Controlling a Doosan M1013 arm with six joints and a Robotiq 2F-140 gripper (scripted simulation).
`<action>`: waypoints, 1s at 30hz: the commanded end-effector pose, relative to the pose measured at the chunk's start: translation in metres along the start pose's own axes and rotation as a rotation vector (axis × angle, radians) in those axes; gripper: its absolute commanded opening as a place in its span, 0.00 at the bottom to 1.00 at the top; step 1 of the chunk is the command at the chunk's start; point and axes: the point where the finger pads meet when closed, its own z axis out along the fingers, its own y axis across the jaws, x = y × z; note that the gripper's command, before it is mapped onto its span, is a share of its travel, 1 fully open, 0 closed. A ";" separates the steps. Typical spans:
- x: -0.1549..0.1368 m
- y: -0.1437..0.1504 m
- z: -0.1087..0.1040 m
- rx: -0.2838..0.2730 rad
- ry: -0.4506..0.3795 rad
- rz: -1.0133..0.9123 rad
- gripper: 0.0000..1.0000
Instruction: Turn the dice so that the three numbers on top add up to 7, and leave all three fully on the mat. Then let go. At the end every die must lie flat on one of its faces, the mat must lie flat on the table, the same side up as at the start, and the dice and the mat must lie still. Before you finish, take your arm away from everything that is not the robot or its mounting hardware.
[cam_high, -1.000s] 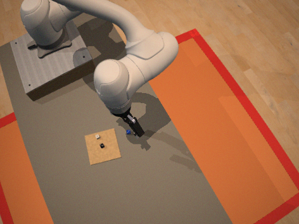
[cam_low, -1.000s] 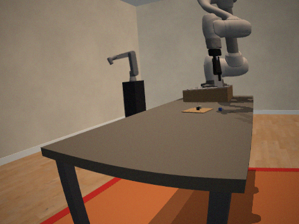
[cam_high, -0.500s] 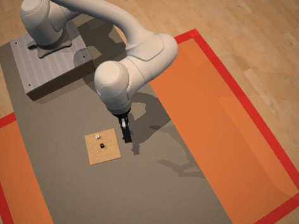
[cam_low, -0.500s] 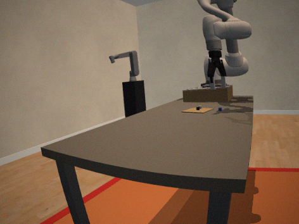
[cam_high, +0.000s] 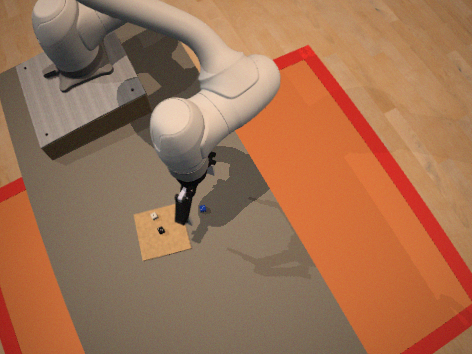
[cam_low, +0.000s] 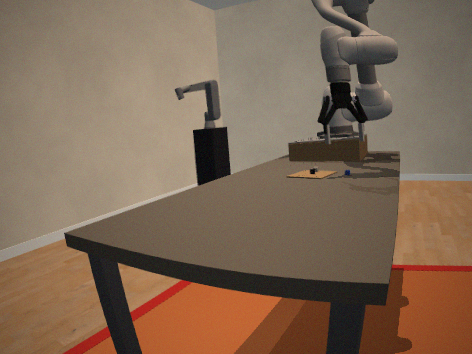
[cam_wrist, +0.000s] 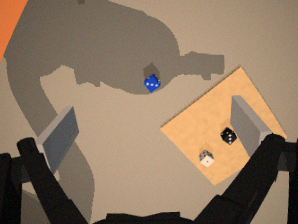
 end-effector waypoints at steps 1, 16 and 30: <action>0.000 -0.001 0.003 -0.012 -0.006 0.173 1.00; -0.002 -0.002 0.011 -0.014 -0.002 0.701 1.00; -0.002 -0.003 0.015 -0.014 -0.001 0.966 1.00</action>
